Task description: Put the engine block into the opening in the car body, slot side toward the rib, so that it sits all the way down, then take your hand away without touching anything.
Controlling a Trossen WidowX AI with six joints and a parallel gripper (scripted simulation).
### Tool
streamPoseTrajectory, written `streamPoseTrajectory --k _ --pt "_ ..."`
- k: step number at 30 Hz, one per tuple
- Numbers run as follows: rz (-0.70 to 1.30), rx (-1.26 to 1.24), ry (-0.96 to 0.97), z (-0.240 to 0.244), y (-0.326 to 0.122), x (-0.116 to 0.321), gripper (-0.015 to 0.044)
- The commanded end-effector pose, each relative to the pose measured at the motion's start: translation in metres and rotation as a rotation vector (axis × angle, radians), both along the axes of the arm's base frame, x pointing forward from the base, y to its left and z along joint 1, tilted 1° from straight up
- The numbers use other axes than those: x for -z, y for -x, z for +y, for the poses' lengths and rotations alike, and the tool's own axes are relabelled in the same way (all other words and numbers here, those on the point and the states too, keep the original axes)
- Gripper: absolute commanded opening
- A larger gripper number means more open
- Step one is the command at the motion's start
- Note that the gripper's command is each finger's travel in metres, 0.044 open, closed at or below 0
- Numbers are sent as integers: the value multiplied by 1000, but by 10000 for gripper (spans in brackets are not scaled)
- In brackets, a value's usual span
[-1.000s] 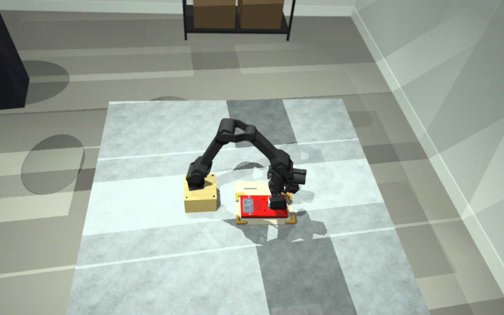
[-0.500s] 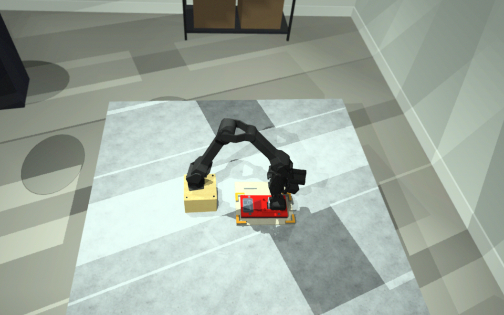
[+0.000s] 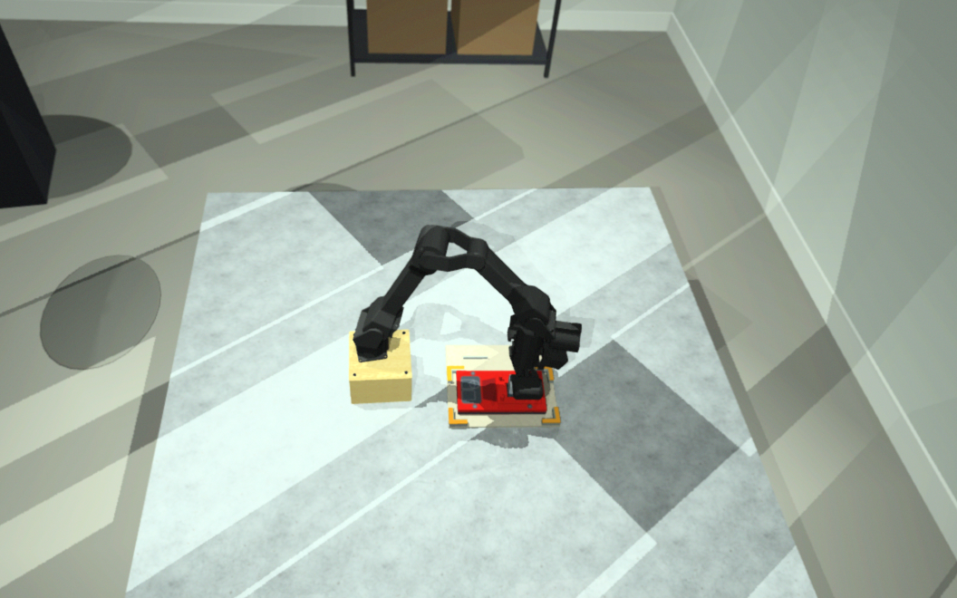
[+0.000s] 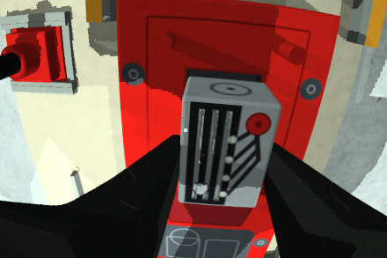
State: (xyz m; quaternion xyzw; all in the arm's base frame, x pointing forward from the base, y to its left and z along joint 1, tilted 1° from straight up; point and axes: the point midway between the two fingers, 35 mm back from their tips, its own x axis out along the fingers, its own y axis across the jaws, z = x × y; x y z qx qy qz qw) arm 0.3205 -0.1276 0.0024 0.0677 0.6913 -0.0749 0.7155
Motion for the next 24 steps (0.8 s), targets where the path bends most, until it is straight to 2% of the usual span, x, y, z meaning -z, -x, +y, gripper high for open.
streamPoseTrajectory --k 1,24 --pt "-3 6 -5 1 0 1 159" --pt "-3 2 -5 1 0 5 159"
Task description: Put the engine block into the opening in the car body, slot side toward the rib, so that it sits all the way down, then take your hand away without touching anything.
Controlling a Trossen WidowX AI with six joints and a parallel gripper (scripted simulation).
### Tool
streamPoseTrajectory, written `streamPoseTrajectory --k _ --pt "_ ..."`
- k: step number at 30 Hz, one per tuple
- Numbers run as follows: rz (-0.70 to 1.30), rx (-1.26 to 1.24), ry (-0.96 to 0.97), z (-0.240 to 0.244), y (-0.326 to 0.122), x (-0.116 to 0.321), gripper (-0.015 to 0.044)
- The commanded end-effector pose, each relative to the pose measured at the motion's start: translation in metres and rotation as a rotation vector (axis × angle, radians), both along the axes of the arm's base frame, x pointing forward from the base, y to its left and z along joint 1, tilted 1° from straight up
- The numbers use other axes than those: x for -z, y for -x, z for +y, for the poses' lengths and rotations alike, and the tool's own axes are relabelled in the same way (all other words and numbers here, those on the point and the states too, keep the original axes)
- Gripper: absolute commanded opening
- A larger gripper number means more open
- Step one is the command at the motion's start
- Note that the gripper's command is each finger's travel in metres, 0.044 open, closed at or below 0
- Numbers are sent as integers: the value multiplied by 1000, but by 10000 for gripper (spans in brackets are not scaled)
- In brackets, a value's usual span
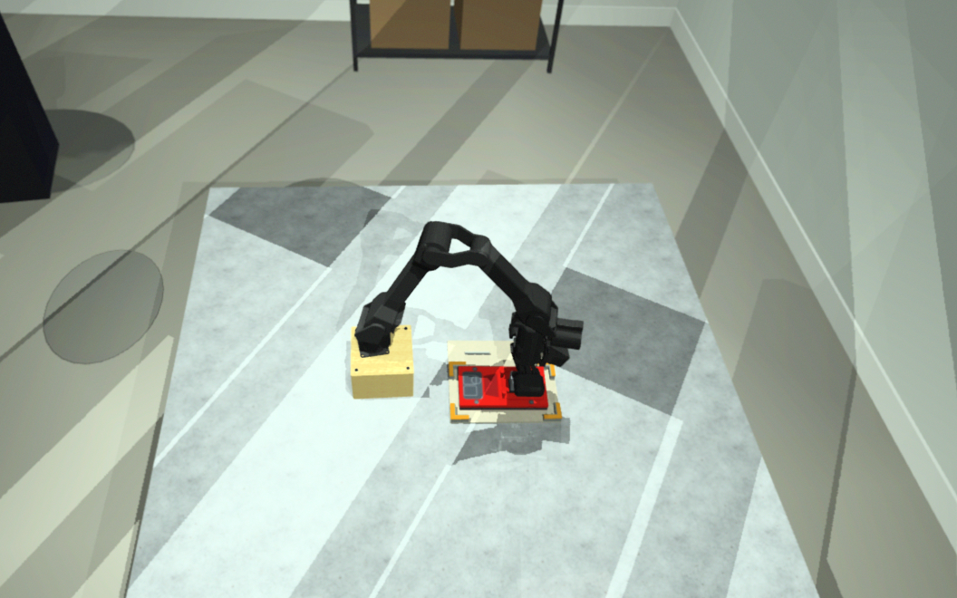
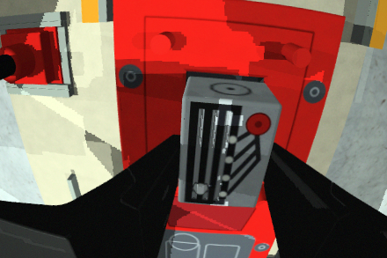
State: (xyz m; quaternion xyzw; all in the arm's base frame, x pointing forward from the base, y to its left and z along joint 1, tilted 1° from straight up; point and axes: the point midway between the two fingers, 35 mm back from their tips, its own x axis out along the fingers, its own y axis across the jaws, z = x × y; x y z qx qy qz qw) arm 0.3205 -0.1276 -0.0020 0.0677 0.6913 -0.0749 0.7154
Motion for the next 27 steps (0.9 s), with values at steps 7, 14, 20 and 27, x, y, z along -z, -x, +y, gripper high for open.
streamPoseTrajectory --k 7,14,20,27 --pt "-3 1 -5 1 0 2 159" --pt "-3 -1 -5 1 0 3 159" --pt "-3 -2 -5 1 0 4 159" --pt "-3 -3 -5 1 0 6 159"
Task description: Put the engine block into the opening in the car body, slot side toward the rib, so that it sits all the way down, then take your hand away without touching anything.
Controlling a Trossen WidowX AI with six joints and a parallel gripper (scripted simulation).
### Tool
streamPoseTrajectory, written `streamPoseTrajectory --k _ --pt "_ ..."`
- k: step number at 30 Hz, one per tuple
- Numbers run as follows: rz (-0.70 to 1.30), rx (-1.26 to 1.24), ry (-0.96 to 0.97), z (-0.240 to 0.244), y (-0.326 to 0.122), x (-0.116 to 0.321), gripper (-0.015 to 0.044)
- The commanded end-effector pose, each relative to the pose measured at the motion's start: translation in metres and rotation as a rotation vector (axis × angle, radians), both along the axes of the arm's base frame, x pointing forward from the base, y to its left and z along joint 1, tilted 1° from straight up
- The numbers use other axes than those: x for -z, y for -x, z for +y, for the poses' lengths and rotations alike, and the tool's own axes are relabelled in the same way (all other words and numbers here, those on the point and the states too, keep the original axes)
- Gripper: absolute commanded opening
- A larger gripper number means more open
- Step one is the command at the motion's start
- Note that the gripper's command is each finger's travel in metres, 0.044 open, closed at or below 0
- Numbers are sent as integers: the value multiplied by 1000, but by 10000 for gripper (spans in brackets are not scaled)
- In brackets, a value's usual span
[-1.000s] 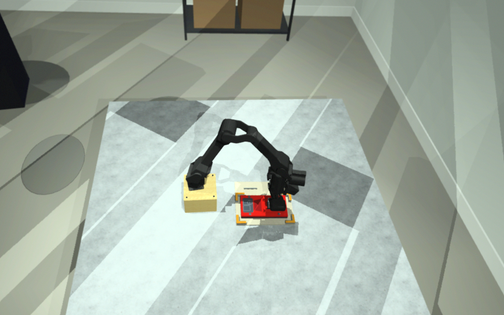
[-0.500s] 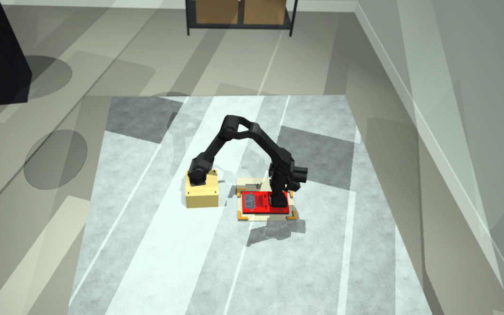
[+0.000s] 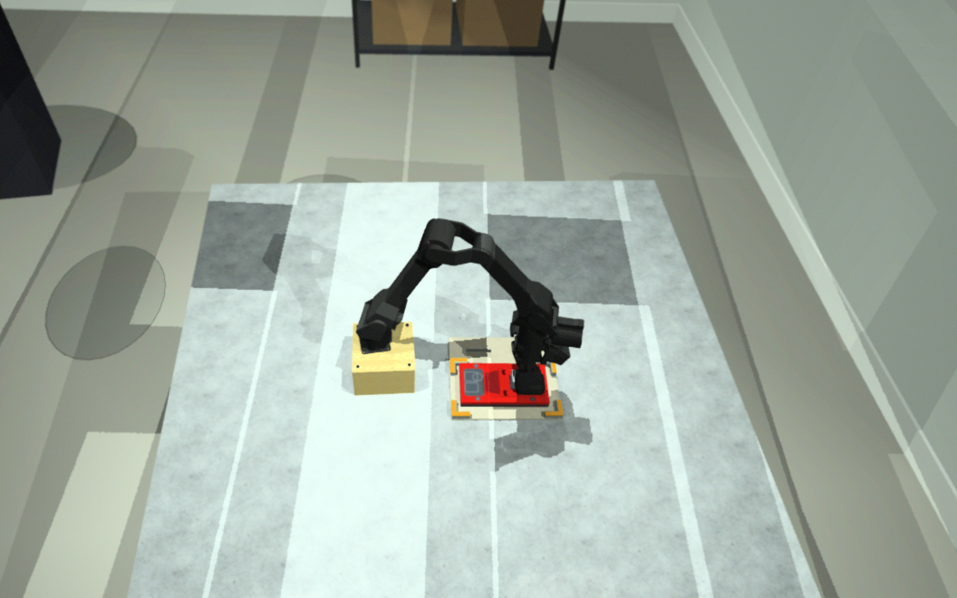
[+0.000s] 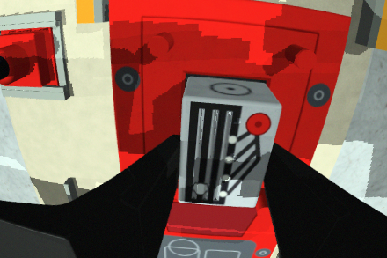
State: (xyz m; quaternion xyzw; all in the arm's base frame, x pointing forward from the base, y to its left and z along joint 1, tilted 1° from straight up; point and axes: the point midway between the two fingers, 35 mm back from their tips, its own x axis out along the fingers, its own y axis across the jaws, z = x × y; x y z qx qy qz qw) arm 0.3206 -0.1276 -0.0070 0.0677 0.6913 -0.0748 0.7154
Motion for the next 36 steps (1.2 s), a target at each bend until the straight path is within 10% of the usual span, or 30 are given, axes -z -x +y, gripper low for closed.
streamPoseTrajectory --k 1,7,18,36 --pt "-3 -3 -5 1 0 1 159" --pt "-3 -4 -5 1 0 2 159" --pt "0 0 0 0 0 1 440" --pt "-3 -4 -4 0 0 -13 440"
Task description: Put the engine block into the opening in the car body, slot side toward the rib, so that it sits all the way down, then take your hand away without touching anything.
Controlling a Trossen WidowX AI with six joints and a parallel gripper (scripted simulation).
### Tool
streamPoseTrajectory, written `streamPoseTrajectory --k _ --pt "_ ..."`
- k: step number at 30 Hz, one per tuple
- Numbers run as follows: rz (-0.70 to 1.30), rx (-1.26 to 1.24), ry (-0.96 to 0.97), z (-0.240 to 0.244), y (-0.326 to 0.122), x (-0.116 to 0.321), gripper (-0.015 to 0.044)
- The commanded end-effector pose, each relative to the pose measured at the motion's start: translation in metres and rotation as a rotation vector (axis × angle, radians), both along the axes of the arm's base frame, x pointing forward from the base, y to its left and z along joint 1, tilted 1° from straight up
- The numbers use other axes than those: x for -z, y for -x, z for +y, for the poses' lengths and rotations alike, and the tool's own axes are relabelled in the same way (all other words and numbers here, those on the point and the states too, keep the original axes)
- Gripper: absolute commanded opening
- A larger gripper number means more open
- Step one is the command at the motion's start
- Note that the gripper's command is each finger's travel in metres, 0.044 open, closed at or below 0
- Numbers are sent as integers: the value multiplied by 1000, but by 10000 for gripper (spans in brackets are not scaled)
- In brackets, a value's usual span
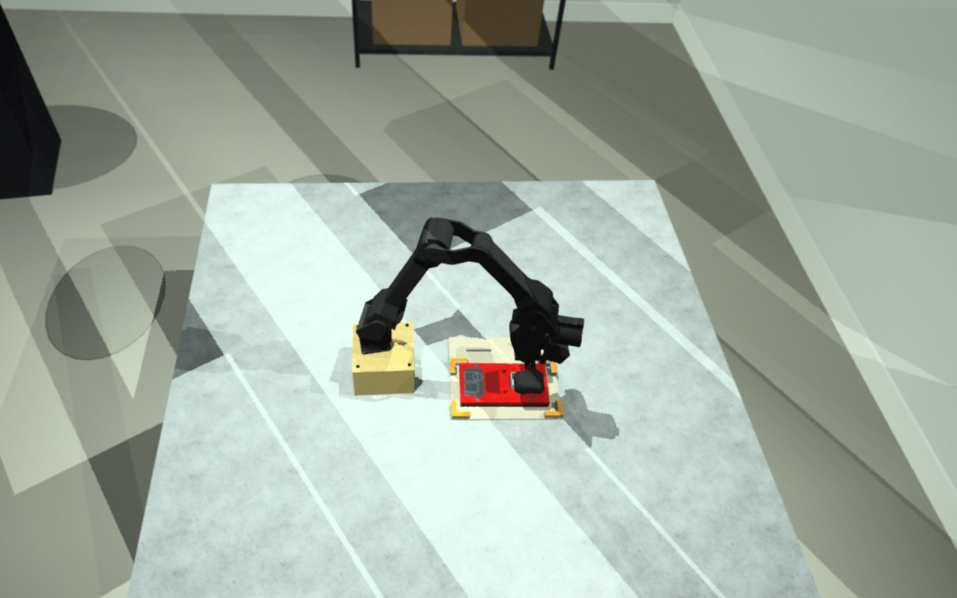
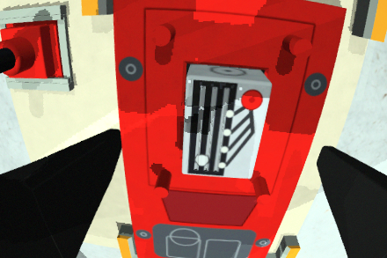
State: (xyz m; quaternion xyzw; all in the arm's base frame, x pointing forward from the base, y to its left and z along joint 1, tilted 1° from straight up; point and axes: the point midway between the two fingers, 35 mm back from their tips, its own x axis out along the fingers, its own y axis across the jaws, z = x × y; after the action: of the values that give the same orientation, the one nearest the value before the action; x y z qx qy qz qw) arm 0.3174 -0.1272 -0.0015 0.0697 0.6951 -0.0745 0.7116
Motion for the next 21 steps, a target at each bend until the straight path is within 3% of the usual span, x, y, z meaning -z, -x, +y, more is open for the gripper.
streamPoseTrajectory --k 1,5,21 --pt "-13 -6 0 -1 -3 -7 440" --pt "-13 -6 0 -1 -3 -7 440" --pt "-13 -6 0 -1 -3 -7 20"
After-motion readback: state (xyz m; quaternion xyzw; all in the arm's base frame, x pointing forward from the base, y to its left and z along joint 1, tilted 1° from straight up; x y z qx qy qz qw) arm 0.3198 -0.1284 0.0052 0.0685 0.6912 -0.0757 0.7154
